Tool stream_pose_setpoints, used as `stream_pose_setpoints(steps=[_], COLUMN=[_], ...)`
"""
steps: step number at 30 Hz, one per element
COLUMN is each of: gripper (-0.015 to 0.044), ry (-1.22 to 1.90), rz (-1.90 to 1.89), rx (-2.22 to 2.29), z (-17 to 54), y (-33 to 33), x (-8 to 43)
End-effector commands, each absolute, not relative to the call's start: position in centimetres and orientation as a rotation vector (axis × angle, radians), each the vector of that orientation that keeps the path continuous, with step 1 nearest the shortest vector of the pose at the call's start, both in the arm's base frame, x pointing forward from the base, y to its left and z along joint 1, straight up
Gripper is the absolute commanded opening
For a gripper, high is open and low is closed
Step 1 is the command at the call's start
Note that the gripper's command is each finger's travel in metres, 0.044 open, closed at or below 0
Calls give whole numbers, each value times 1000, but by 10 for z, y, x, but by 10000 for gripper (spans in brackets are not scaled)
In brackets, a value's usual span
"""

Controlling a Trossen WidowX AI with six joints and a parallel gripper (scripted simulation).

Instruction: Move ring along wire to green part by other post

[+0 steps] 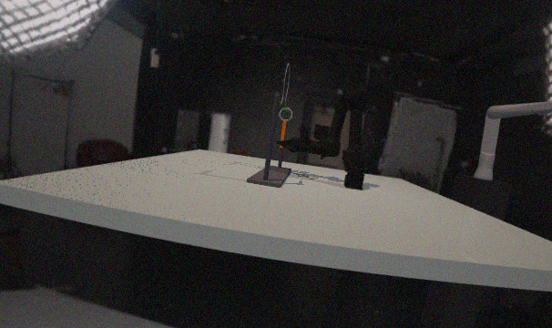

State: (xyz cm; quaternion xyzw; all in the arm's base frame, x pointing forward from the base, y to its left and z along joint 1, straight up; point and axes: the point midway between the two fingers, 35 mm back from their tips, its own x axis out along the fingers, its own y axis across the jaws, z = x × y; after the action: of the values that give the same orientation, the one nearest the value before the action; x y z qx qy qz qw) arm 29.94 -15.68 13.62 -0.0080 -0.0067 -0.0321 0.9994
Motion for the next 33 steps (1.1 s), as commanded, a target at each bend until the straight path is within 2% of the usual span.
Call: stream_pose_setpoints(steps=[1,33], gripper=[160,160], ry=[-13,-14], rz=[-67,-67], rx=[-12,-12], z=[136,136], y=[-157,-156], x=[308,318])
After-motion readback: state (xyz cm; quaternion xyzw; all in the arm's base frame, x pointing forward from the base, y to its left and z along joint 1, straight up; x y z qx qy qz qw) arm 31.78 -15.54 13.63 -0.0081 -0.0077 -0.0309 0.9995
